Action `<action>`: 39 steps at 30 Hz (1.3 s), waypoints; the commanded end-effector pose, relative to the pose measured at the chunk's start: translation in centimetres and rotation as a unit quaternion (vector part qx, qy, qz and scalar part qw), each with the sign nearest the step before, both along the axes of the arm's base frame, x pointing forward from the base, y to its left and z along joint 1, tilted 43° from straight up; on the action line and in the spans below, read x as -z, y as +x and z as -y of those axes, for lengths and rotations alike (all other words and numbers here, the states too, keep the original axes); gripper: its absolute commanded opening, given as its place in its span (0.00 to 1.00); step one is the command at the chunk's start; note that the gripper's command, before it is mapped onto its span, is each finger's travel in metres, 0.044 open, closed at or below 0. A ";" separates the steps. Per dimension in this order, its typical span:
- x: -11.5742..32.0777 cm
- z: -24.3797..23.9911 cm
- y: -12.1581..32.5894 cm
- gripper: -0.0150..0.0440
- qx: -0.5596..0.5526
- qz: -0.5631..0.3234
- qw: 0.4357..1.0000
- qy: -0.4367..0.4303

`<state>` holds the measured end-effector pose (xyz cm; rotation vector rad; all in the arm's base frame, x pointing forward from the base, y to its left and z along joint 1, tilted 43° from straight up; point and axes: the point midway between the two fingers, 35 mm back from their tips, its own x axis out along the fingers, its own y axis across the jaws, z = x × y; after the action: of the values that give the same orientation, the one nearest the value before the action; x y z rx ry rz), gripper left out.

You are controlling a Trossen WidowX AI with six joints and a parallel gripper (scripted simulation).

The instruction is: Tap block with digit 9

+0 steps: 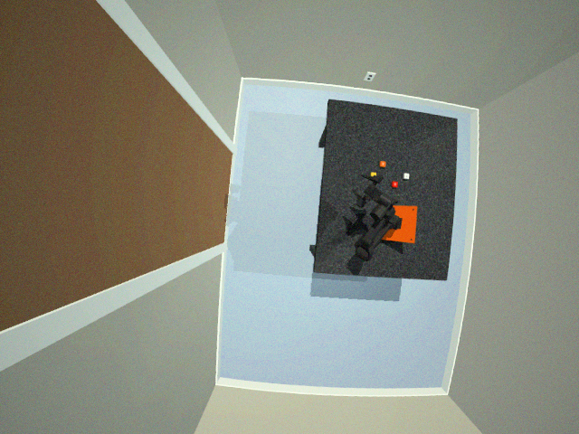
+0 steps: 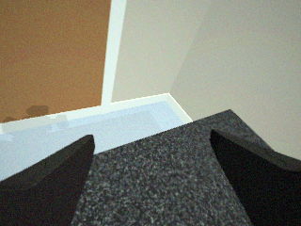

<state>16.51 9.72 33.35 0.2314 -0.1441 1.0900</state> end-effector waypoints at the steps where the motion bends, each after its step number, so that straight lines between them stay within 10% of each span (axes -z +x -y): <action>1: -0.1 0.1 0.3 0.93 0.002 -0.003 1.000 0.002; 20: 9.3 11.0 19.9 0.93 0.219 -0.295 0.930 -0.004; 39: 27.6 17.7 19.8 0.93 0.172 -0.595 0.762 -0.187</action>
<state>38.37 -6.24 11.99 0.4733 0.8327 0.3946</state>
